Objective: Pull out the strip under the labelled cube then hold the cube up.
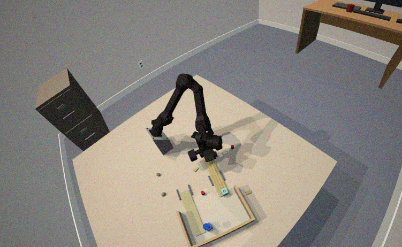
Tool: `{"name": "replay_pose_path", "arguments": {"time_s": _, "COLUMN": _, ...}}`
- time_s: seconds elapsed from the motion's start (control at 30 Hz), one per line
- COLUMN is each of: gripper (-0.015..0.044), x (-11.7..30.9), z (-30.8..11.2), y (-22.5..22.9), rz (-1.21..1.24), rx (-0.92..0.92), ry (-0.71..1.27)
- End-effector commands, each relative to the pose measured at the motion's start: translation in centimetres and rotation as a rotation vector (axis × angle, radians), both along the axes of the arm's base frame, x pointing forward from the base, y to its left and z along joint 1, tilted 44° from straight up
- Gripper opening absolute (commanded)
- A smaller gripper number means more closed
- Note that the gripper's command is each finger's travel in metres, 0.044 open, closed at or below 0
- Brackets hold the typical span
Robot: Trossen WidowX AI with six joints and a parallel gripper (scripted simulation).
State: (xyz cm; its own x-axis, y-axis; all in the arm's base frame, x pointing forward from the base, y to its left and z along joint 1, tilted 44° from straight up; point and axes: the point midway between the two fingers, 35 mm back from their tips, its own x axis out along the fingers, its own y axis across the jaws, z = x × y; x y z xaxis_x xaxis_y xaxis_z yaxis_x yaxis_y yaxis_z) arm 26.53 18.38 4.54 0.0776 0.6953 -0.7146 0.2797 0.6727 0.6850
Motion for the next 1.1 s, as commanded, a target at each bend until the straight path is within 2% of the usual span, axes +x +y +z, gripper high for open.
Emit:
{"name": "replay_pose_path", "arguments": {"time_s": 0.0, "gripper": 0.0000, "x": -1.5, "z": -0.4, "y": 0.6, "rz": 0.025, "rx": 0.001, "ry": 0.030}}
{"name": "replay_pose_path", "arguments": {"time_s": 1.07, "gripper": 0.0000, "x": -5.6, "z": 0.2, "y": 1.5, "rz": 0.025, "rx": 0.002, "ry": 0.032}}
